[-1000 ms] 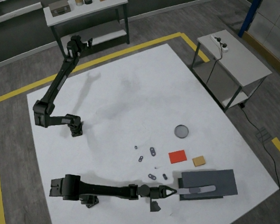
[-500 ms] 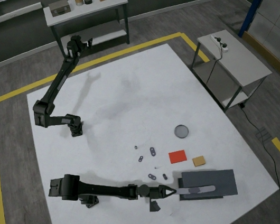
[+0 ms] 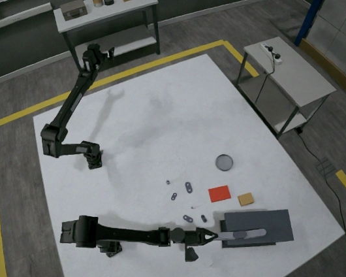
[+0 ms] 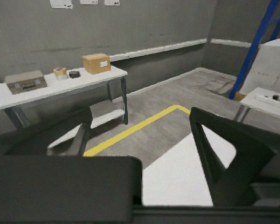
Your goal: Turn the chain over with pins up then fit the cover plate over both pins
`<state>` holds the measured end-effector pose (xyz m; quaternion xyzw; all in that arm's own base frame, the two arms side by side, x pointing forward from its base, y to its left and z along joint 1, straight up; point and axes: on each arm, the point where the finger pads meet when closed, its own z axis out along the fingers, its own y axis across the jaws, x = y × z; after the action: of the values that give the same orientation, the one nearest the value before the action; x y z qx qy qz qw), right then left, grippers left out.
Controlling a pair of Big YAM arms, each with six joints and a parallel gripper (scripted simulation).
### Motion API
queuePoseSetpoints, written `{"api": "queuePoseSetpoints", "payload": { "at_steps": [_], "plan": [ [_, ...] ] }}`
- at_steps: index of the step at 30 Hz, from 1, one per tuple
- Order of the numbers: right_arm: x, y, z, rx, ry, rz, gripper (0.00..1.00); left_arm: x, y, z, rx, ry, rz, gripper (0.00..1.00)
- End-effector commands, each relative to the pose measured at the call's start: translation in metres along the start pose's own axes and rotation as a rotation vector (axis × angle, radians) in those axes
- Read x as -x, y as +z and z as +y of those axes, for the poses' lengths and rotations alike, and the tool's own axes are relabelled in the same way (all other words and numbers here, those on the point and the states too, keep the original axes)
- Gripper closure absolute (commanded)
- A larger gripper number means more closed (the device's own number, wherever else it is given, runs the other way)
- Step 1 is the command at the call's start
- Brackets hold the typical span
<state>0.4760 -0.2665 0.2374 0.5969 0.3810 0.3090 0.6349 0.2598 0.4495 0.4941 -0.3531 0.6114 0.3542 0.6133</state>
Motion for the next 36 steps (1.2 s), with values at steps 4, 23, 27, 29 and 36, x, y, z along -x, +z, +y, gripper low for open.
{"api": "queuePoseSetpoints", "payload": {
  "at_steps": [4, 23, 27, 29, 36],
  "plan": [
    [-0.004, 0.009, 0.021, 0.026, -0.069, 0.004, 0.81, 0.042, 0.001, -0.005, -0.008, -0.002, -0.071, 0.00],
    [-0.005, 0.011, 0.031, 0.041, -0.193, -0.003, 0.81, 0.042, 0.001, -0.005, -0.008, -0.002, -0.071, 0.00],
    [-0.007, 0.011, 0.031, 0.042, -0.213, 0.000, 0.81, 0.042, 0.001, -0.005, -0.008, -0.002, -0.071, 0.00],
    [-0.001, 0.009, 0.024, 0.034, -0.222, -0.009, 0.81, 0.042, 0.001, -0.005, -0.008, -0.002, -0.071, 0.00],
    [-0.008, 0.011, 0.035, 0.051, -0.260, -0.004, 0.81, 0.042, 0.001, -0.005, -0.008, -0.002, -0.071, 0.00]
  ]
}}
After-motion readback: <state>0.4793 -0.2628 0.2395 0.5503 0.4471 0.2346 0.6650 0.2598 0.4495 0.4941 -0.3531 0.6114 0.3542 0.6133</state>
